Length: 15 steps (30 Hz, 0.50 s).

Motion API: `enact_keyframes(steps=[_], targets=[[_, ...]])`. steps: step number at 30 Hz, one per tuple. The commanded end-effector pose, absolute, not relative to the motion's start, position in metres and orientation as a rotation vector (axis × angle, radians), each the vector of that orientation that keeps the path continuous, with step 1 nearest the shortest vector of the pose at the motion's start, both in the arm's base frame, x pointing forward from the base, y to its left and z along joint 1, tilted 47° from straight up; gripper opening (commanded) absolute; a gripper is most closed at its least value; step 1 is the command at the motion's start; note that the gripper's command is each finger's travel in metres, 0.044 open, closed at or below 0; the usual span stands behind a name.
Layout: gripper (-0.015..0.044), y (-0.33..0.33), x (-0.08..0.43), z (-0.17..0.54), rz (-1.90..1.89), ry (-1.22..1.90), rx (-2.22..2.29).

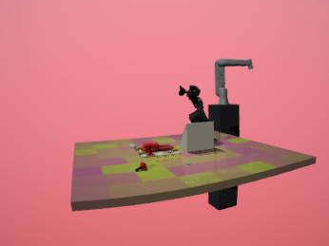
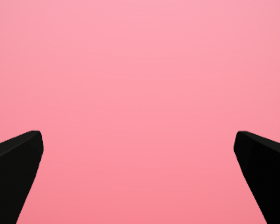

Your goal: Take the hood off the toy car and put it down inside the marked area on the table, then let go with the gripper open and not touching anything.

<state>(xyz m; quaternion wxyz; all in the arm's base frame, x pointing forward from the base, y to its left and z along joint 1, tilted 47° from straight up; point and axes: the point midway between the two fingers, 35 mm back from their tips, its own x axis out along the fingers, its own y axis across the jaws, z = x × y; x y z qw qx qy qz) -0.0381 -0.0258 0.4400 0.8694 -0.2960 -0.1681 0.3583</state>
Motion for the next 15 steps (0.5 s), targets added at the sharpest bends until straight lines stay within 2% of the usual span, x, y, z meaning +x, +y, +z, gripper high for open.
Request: enact_keyframes(steps=[1,5,15], targets=[[0.0440,-0.025,-0.037,0.440,0.749,-0.347,-0.619],[0.0440,-0.007,-0.015,0.441,0.746,-0.248,-0.609],[0.0440,0.050,0.088,0.424,0.609,0.171,-0.559]])
